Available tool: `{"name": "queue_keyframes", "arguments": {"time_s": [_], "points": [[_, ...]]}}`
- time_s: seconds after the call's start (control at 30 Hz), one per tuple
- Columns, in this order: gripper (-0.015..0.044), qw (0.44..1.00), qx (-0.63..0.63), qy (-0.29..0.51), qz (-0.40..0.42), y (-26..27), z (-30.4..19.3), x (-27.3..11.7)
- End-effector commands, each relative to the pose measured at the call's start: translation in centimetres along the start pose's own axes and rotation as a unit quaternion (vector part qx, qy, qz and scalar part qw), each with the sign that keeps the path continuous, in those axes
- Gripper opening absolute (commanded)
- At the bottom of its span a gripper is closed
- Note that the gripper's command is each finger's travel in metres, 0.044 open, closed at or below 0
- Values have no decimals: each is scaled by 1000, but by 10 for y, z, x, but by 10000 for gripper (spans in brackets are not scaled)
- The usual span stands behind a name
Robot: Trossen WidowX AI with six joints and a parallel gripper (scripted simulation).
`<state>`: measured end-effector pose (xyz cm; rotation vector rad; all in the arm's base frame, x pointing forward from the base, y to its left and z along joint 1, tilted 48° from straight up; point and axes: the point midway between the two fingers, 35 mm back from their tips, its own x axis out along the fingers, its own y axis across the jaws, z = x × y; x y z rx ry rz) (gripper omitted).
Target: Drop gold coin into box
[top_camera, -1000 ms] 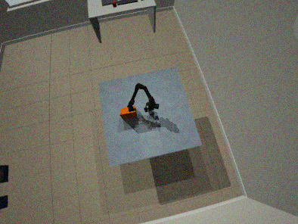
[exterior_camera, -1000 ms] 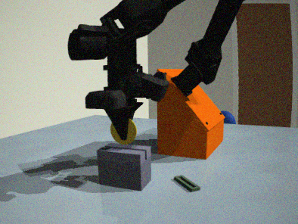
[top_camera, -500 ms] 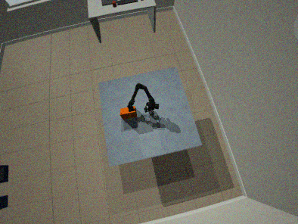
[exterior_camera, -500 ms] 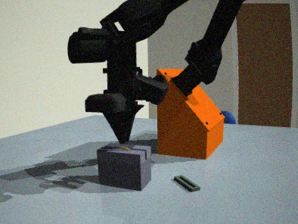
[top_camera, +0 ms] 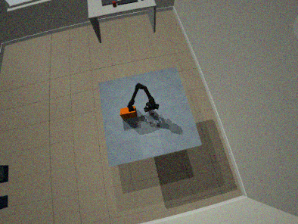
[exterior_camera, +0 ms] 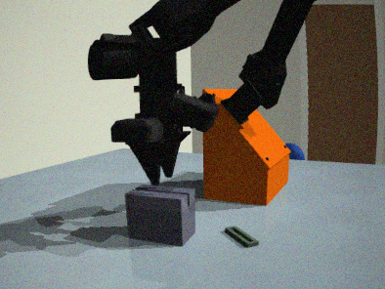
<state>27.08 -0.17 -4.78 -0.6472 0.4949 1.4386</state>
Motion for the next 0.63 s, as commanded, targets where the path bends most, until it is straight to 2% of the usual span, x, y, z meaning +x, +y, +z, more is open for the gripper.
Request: {"name": "queue_keyframes", "arguments": {"time_s": [0.0,0.1,0.17,0.23,0.6], "points": [[318,1000,-4,5,-4,-3,-1,-13],[397,1000,-4,4,-4,-2,-1,-17],[440,1000,-1,2,-2,0,0,-39],[440,1000,1,-1,-2,2,1,-50],[440,1000,1,-1,-2,2,1,-50]]}}
